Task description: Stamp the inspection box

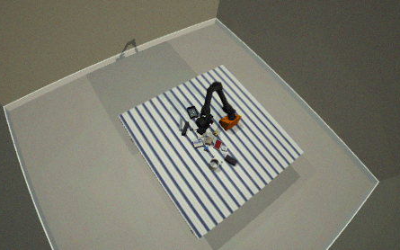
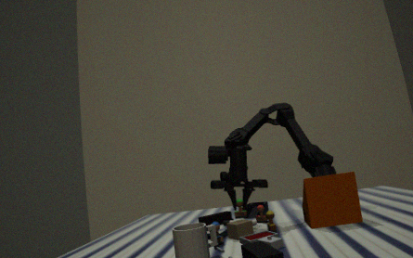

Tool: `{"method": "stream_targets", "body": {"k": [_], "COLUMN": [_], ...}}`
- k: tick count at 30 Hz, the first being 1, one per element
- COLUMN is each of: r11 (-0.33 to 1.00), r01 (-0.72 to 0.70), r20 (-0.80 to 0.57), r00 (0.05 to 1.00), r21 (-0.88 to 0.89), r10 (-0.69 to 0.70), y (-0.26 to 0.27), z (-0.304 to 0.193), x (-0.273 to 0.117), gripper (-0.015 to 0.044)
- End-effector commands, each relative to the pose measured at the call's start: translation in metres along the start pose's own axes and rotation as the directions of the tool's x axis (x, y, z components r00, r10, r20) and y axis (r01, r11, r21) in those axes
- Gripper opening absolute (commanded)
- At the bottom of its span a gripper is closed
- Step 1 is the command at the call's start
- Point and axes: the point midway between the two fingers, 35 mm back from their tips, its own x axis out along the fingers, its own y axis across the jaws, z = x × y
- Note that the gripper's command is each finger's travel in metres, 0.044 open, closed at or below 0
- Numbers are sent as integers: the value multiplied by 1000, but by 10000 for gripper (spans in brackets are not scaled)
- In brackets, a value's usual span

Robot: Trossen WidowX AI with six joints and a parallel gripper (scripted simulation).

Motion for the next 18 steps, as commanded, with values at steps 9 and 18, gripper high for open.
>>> {"method": "stream_targets", "body": {"k": [9,18], "r11": [1000,1000], "r01": [2,1], "r20": [5,7], "r00": [1000,1000], "r21": [-5,-6], "r10": [-2,-1], "y": [-2,-3], "z": [0,0], "x": [8,14], "gripper": [0,0]}}
